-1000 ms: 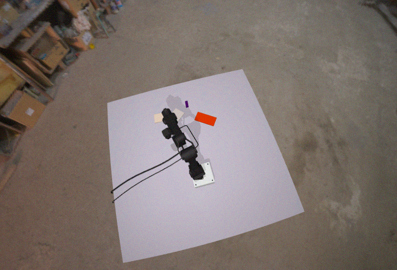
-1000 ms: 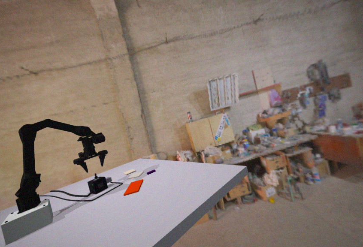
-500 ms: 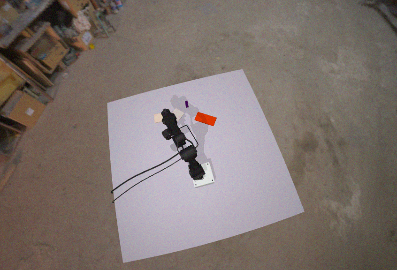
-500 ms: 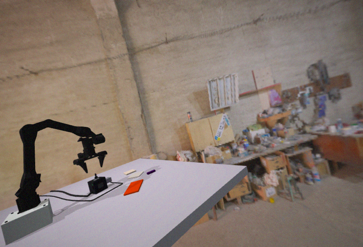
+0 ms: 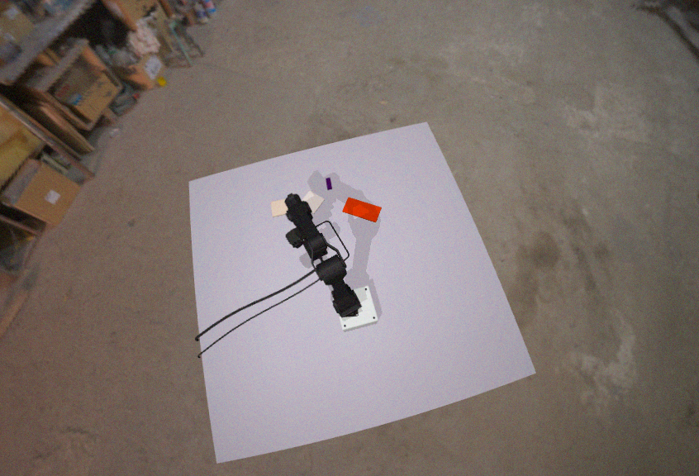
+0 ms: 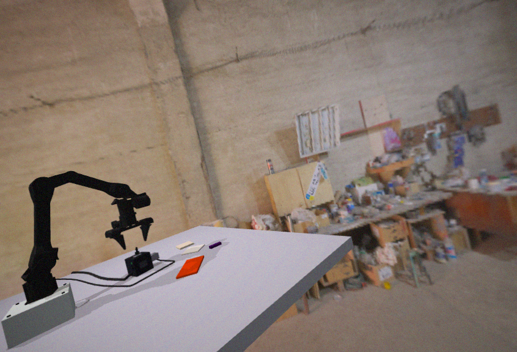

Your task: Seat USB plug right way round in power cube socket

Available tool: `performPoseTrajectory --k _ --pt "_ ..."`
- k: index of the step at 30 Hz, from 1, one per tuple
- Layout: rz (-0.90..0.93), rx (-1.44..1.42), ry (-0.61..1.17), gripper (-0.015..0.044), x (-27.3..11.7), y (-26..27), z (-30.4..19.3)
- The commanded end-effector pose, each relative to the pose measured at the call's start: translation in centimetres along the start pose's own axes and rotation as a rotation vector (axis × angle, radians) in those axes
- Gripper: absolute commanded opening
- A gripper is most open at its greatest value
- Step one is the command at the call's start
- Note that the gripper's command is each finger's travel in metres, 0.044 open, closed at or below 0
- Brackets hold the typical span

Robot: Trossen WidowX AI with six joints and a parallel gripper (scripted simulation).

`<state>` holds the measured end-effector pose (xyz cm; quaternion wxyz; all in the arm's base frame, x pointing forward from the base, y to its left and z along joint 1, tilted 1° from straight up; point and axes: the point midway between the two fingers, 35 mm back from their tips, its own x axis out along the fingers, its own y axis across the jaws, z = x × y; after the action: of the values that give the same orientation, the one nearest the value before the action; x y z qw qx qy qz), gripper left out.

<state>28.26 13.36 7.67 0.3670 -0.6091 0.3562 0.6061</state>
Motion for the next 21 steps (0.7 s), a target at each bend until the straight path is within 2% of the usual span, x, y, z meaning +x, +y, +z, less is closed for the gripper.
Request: performPoseTrajectory --k 1,20,21 --pt "0.007 -0.004 -0.004 0.044 0.6 0.1 -0.1" --pt "0.007 -0.004 -0.003 0.044 1.7 0.1 -0.5" --pt "0.004 0.0 0.0 0.0414 1.5 0.1 -0.5"
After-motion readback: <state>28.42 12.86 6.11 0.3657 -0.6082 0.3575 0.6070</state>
